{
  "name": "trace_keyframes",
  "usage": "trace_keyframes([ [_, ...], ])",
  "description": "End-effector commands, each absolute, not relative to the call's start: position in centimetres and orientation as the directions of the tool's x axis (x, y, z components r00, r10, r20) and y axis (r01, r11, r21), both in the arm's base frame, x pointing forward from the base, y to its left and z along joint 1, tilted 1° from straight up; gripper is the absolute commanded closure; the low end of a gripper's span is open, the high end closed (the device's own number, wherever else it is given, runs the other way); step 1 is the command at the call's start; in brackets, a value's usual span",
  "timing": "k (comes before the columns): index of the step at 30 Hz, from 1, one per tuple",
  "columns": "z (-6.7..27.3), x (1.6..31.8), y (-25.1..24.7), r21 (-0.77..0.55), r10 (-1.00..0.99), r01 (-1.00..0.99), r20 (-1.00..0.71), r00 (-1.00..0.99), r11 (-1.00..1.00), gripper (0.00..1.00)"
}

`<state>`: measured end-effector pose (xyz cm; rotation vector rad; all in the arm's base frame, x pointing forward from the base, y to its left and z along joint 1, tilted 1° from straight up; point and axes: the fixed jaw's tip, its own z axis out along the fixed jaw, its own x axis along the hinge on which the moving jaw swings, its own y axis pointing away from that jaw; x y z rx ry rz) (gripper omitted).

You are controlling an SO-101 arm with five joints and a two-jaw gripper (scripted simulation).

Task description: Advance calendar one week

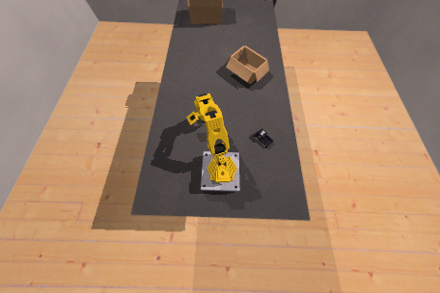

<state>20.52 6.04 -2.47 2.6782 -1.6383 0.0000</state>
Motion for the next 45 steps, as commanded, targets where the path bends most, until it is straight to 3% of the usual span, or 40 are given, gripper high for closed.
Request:
trace_keyframes([
  [1, -3.4, 20.2, 5.8, 0.016, -0.889, -0.889, -0.003, 0.458, -0.458, 0.65],
  [45, -4.8, 20.4, 6.0, 0.016, -0.889, -0.889, -0.003, 0.458, -0.458, 0.7],
])
